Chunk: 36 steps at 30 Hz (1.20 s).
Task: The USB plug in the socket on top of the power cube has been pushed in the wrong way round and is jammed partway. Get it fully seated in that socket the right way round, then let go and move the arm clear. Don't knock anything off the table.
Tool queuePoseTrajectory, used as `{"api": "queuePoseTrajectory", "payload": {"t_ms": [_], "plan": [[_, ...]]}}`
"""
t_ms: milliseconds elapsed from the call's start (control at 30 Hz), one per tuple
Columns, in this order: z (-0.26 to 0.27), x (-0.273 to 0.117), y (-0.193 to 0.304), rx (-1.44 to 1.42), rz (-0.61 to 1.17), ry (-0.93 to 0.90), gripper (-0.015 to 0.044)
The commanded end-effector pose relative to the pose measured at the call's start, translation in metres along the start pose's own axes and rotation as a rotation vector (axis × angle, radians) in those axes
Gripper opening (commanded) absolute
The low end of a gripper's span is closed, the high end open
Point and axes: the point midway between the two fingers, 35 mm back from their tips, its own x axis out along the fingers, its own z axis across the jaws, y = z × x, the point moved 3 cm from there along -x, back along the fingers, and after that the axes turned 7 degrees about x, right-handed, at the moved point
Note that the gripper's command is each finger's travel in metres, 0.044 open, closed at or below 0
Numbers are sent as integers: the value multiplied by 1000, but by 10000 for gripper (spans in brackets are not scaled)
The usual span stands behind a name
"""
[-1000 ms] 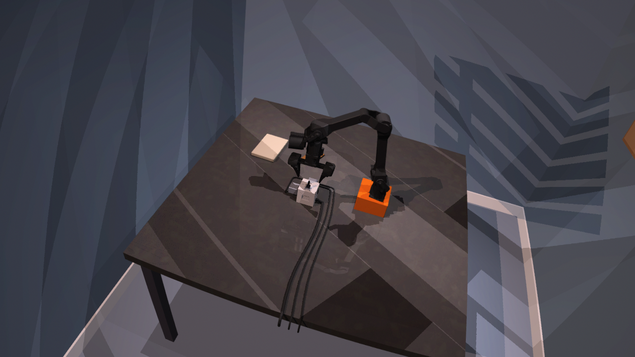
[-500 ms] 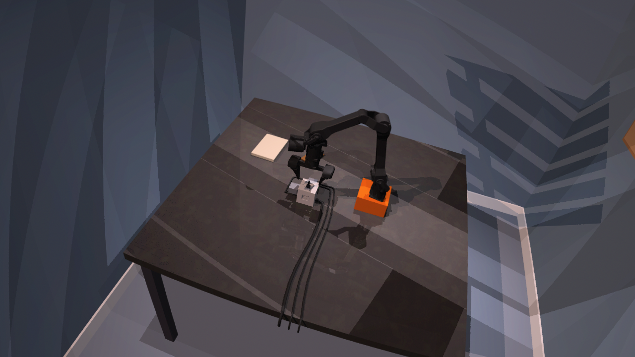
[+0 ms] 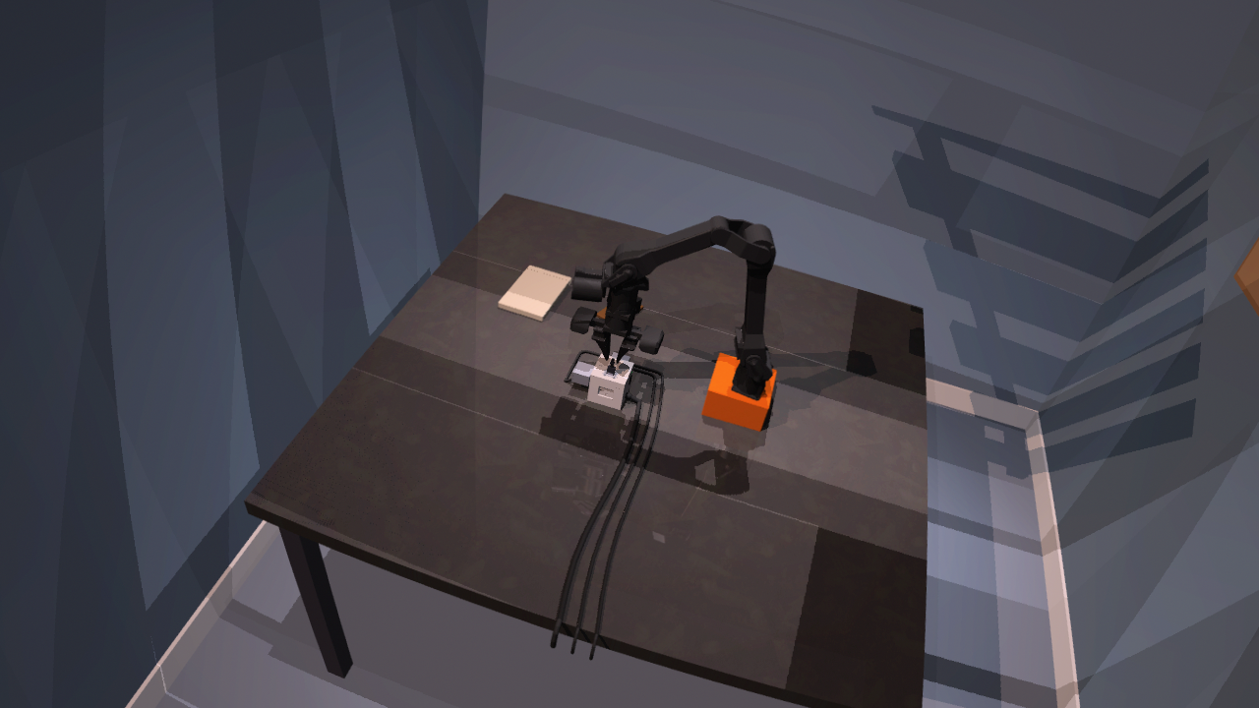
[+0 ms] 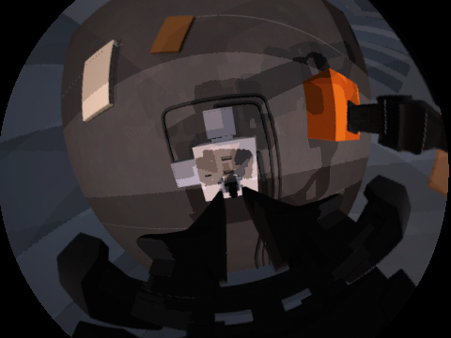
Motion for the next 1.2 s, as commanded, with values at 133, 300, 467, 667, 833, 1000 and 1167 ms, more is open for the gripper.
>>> {"api": "queuePoseTrajectory", "payload": {"t_ms": [133,300,467,667,833,1000,1167], "plan": [[0,0,0,0,0,-1,0],[0,0,0,0,0,-1,0],[0,0,0,0,0,-1,0],[0,-1,0,0,0,-1,0],[0,-4,0,0,0,-1,0],[0,-8,0,0,0,-1,0],[0,-11,0,0,0,-1,0]]}}
